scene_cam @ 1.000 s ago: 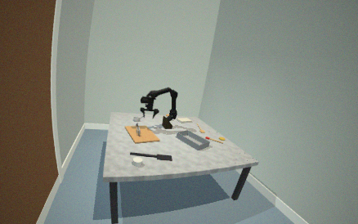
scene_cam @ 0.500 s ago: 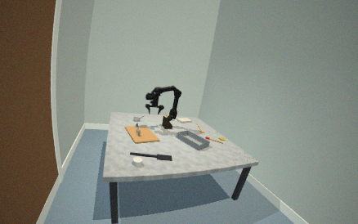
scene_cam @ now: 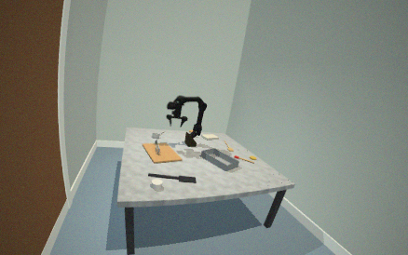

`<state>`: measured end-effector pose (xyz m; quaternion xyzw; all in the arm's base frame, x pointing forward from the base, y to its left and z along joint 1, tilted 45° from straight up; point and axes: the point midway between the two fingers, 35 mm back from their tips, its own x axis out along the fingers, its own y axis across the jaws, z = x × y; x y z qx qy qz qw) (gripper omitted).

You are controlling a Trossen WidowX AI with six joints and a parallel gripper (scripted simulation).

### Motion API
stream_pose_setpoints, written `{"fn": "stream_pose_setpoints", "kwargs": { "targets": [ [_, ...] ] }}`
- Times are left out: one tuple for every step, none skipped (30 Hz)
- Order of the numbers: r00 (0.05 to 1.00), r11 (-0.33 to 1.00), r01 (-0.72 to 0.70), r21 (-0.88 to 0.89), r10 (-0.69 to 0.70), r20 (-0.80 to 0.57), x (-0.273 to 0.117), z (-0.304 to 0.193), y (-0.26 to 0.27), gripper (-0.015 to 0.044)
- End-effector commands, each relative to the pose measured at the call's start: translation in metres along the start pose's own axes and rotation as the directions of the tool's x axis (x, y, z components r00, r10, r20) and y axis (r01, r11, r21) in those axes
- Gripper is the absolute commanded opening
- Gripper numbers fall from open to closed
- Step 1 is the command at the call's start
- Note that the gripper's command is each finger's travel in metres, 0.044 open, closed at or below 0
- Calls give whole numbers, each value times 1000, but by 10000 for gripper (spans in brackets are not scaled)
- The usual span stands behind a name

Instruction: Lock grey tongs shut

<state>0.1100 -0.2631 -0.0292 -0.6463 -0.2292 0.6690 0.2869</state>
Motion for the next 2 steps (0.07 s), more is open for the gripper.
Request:
{"fn": "stream_pose_setpoints", "kwargs": {
  "targets": [
    [1000, 1000, 2, -5, -2, 4, 0, 1, 0, 440],
    [1000, 1000, 2, -5, -2, 4, 0, 1, 0, 440]
  ]
}}
